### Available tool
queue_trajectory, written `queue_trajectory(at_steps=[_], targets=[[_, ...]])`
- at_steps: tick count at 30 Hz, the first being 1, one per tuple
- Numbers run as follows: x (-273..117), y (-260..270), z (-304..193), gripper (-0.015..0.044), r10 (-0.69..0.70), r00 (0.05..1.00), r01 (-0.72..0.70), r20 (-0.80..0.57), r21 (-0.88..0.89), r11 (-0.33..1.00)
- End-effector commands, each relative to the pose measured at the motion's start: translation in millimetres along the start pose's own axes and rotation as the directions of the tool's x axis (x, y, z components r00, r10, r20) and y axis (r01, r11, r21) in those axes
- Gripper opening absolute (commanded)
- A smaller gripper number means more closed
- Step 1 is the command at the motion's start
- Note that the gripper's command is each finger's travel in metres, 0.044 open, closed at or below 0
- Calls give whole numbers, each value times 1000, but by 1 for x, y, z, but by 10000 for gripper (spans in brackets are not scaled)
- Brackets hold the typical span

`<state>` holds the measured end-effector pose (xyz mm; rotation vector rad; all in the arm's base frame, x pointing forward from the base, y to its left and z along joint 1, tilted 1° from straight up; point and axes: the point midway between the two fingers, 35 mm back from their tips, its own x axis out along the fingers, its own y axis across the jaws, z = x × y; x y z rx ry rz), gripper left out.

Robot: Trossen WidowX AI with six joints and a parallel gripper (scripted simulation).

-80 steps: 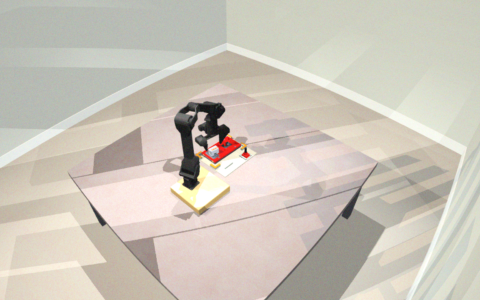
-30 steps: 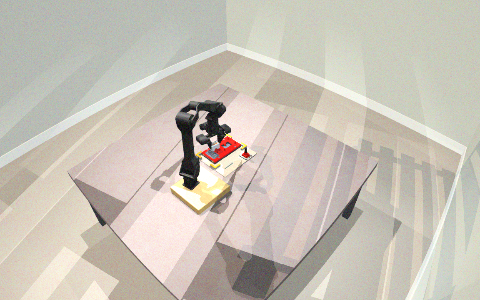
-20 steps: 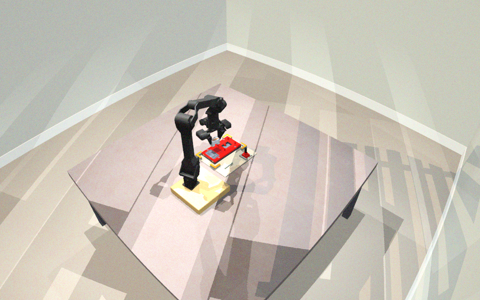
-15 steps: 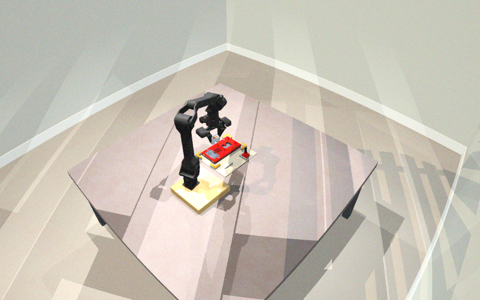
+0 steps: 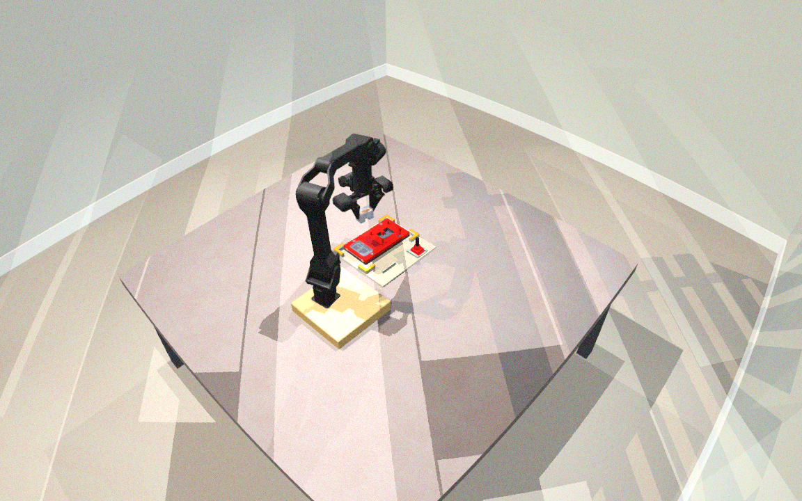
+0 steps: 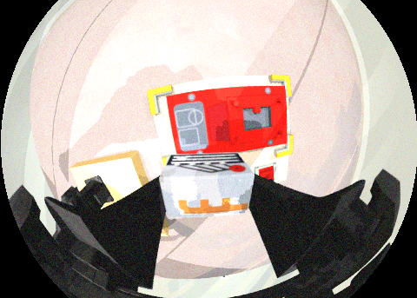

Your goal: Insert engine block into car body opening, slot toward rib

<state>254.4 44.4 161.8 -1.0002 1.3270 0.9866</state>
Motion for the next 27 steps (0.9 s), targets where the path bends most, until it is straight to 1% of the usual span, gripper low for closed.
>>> queue_trajectory(at_steps=[1,12,16,22,27], targets=[[-1,1,0,0,-4,1000,4,8,-4,1000],[37,0,0,0,-4,1000,4,8,-4,1000],[39,0,0,0,-4,1000,4,13,-4,1000],[37,1,-3,0,-2,998,3,62,-4,1000],[39,1,-7,0,8,985,-8,175,-4,1000]])
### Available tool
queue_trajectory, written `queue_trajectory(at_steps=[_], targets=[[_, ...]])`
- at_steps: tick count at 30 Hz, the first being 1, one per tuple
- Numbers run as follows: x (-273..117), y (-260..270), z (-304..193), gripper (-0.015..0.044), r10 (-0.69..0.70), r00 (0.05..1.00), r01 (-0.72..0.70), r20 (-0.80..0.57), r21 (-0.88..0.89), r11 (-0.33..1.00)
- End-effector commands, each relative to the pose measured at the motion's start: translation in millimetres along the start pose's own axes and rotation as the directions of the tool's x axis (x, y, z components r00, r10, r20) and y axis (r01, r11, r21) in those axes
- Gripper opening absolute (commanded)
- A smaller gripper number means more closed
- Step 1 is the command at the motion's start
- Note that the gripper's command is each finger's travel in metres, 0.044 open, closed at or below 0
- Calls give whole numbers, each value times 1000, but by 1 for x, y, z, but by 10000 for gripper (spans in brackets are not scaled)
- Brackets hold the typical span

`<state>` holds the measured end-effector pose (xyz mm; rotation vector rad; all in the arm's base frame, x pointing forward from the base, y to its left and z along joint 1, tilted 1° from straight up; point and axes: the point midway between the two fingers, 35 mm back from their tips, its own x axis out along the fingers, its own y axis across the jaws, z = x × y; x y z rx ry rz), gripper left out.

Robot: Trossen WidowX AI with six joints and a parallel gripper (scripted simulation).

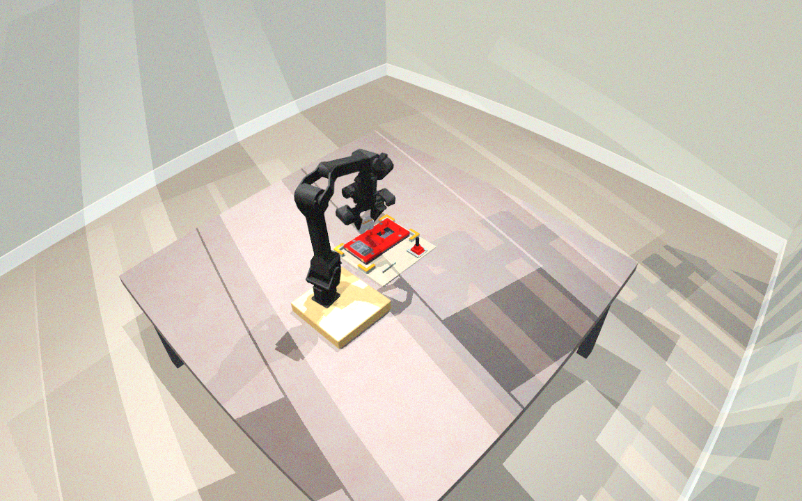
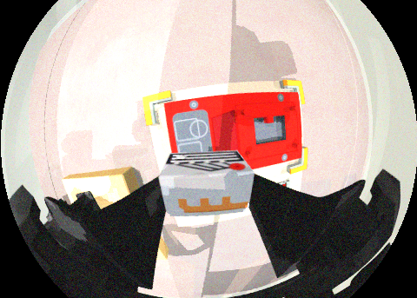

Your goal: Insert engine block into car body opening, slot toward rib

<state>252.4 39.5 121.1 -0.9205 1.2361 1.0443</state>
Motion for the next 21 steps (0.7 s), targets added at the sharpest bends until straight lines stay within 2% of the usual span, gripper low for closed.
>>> queue_trajectory(at_steps=[1,9,16,21], targets=[[-2,0,-3,0,-5,996,5,88,0,1000],[2,1,-12,0,7,945,-5,326,-6,1000],[4,0,-19,0,-3,848,7,530,-7,1000],[4,-1,-21,0,-14,821,19,571,-2,1000]])
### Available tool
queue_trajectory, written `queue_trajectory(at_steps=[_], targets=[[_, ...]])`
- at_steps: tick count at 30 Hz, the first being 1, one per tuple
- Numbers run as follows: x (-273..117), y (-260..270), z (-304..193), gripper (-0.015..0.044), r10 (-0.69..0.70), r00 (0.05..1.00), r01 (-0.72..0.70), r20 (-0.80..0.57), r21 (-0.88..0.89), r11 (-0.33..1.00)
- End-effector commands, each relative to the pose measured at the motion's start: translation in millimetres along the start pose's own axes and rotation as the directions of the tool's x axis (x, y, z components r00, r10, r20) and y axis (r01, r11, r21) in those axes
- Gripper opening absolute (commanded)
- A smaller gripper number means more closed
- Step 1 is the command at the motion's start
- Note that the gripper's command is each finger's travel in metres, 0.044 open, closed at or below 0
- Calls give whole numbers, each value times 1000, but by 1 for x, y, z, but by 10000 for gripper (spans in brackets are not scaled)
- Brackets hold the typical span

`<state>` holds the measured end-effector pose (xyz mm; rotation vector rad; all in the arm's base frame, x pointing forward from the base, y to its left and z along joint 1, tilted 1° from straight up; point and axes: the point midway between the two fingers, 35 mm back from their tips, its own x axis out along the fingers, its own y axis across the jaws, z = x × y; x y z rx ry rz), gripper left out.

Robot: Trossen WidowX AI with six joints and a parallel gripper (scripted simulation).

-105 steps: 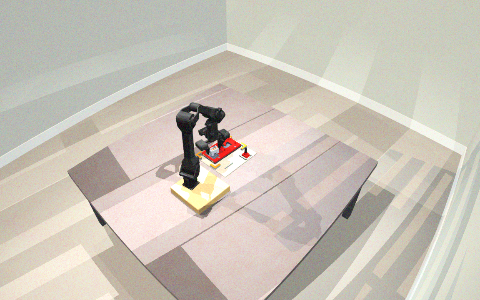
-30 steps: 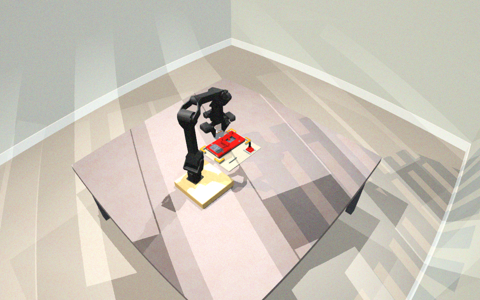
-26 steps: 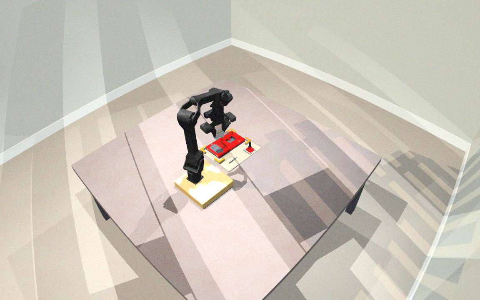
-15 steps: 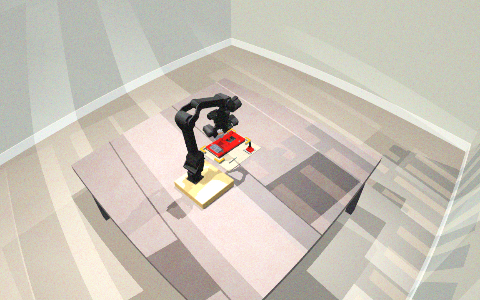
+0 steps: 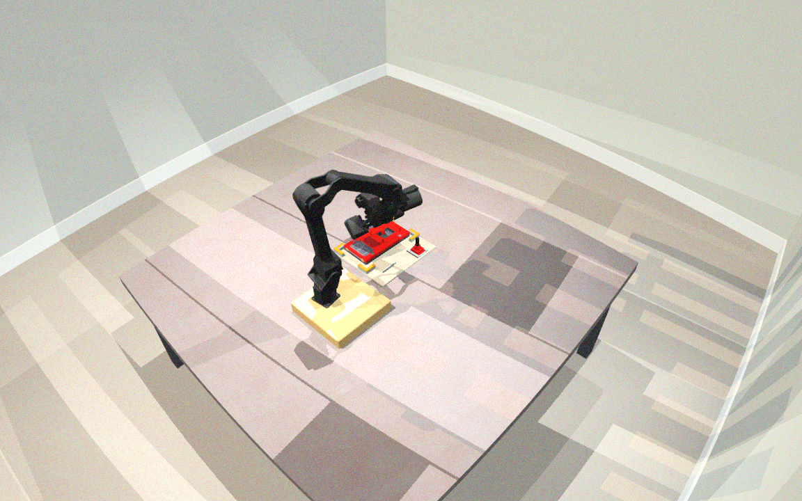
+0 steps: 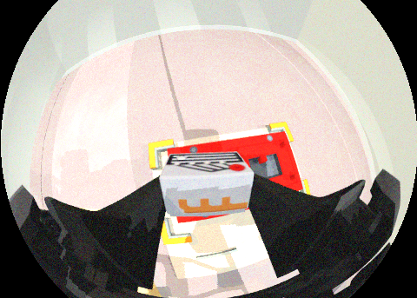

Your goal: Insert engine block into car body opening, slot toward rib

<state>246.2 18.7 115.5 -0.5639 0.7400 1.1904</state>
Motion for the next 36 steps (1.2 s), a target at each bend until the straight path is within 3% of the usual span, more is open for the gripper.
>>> queue_trajectory(at_steps=[1,11,36], targets=[[1,-1,1,0,1,1000,-1,27,-6,1000],[11,0,-14,0,2,987,-1,161,-6,1000],[59,0,-55,0,2,986,-1,164,-5,1000]])
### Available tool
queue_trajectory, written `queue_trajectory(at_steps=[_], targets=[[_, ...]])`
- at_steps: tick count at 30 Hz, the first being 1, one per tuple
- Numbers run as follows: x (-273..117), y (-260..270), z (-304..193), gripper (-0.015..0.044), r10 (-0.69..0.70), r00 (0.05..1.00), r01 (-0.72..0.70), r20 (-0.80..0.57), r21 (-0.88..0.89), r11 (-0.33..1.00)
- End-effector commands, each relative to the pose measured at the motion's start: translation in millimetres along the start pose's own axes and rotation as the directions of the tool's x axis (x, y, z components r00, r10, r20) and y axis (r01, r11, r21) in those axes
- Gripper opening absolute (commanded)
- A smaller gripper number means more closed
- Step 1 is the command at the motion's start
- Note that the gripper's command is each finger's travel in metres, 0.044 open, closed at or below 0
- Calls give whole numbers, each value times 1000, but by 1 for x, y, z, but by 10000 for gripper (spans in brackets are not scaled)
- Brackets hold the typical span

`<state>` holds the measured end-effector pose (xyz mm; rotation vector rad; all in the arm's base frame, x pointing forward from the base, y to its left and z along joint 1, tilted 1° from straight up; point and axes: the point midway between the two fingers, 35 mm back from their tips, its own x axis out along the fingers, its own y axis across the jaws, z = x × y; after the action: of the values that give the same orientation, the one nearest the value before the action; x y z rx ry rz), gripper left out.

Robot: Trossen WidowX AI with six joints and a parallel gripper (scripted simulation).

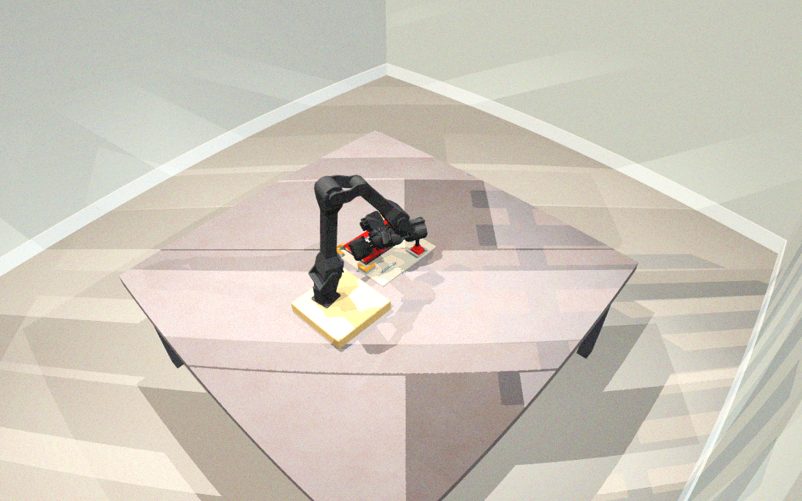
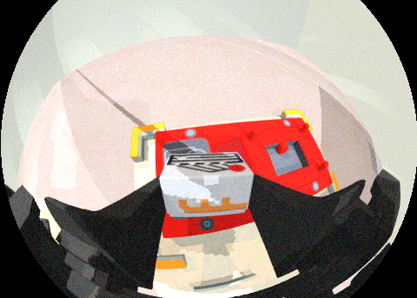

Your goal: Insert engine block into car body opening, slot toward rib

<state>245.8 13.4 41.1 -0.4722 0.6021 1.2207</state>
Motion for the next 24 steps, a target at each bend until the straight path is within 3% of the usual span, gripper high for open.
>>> queue_trajectory(at_steps=[1,7,24], targets=[[6,1,-6,0,4,1000,-4,9,3,1000],[8,0,-8,0,4,1000,-4,9,3,1000],[7,0,-7,440,-2,1000,2,17,6,1000]])
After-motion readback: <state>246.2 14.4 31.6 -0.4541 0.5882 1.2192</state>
